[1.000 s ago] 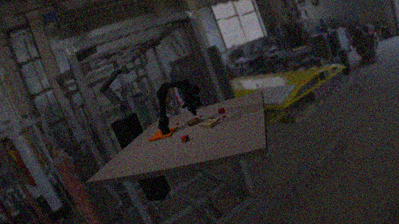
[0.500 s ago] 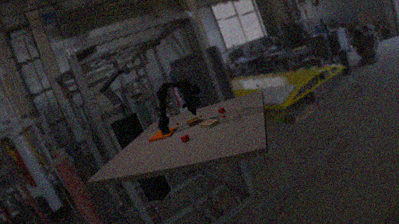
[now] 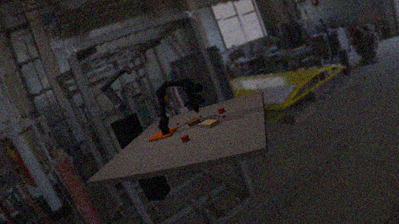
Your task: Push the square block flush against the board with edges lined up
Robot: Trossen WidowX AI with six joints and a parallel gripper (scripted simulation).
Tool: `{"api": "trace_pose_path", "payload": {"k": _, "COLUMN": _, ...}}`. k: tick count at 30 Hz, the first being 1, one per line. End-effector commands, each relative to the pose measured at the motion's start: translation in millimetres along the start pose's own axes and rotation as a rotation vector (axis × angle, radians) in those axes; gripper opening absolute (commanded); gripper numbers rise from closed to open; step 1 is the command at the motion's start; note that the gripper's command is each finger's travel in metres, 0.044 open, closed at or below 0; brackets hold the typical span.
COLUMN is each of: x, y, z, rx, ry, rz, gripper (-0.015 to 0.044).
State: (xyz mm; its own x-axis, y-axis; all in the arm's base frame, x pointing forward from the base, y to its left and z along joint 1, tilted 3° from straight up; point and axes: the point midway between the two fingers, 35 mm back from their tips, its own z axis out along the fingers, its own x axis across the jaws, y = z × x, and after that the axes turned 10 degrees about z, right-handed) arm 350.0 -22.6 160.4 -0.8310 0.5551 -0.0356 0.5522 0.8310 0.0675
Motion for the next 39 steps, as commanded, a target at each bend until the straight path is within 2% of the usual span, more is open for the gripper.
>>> {"api": "trace_pose_path", "payload": {"k": 1, "x": 36, "y": 25, "z": 8, "rx": 0.008, "ry": 0.009, "rz": -0.132, "gripper": 0.0}}
{"api": "trace_pose_path", "payload": {"k": 13, "x": 157, "y": 71, "z": 29, "rx": -0.001, "ry": 0.02, "rz": -0.54, "gripper": 0.0}}
{"api": "trace_pose_path", "payload": {"k": 26, "x": 277, "y": 55, "z": 57, "rx": -0.017, "ry": 0.028, "rz": -0.976, "gripper": 0.0}}
{"api": "trace_pose_path", "payload": {"k": 32, "x": 282, "y": 53, "z": 61, "rx": -0.018, "ry": 0.028, "rz": -0.998, "gripper": 0.0}}
{"api": "trace_pose_path", "payload": {"k": 36, "x": 283, "y": 53, "z": 105, "rx": -0.017, "ry": 0.028, "rz": -0.998, "gripper": 0.0}}
{"api": "trace_pose_path", "payload": {"k": 39, "x": 284, "y": 52, "z": 114, "rx": -0.017, "ry": 0.028, "rz": -0.998, "gripper": 0.0}}
